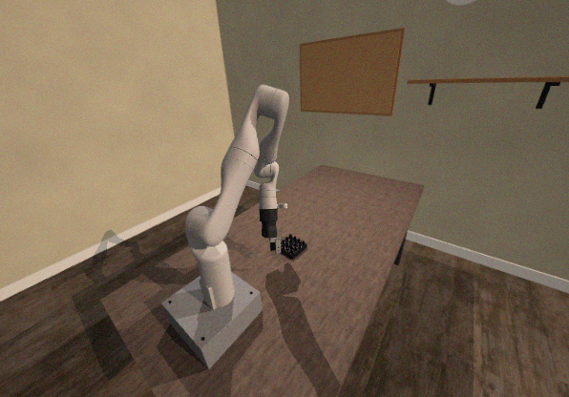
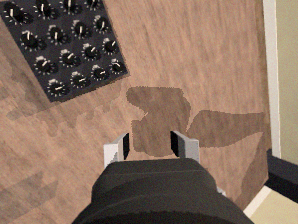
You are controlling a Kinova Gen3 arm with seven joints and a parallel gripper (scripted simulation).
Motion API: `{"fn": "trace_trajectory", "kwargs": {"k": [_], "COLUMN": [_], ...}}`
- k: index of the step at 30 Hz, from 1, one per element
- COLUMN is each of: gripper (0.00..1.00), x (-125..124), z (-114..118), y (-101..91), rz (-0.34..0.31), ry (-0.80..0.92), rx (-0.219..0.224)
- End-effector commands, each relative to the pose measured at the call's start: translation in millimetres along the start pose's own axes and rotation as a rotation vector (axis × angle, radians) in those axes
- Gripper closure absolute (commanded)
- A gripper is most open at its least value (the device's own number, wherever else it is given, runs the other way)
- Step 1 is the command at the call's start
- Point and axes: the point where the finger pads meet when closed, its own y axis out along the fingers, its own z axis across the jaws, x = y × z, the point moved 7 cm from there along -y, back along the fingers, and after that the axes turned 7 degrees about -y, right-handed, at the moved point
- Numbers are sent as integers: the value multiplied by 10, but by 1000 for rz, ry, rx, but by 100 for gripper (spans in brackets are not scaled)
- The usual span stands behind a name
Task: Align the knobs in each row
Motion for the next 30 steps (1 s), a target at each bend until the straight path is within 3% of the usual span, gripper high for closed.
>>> {"fn": "trace_trajectory", "kwargs": {"k": [1, 8, 9, 15, 16, 25, 26, 30], "gripper": [0, 0, 0, 0, 0, 0, 0, 0], "x": [-28, -28, -94, -94, -156, -156, -214, -214], "z": [27, 27, 20, 20, 13, 13, 6, 6], "y": [2, 2, 11, 11, 17, 17, 20, 20], "rz": [5, 5, 28, 28, 50, 50, 72, 72], "ry": [2, 2, -22, -22, -45, -45, -69, -69], "rx": [-13, -13, -42, -42, -69, -69, -96, -96]}}
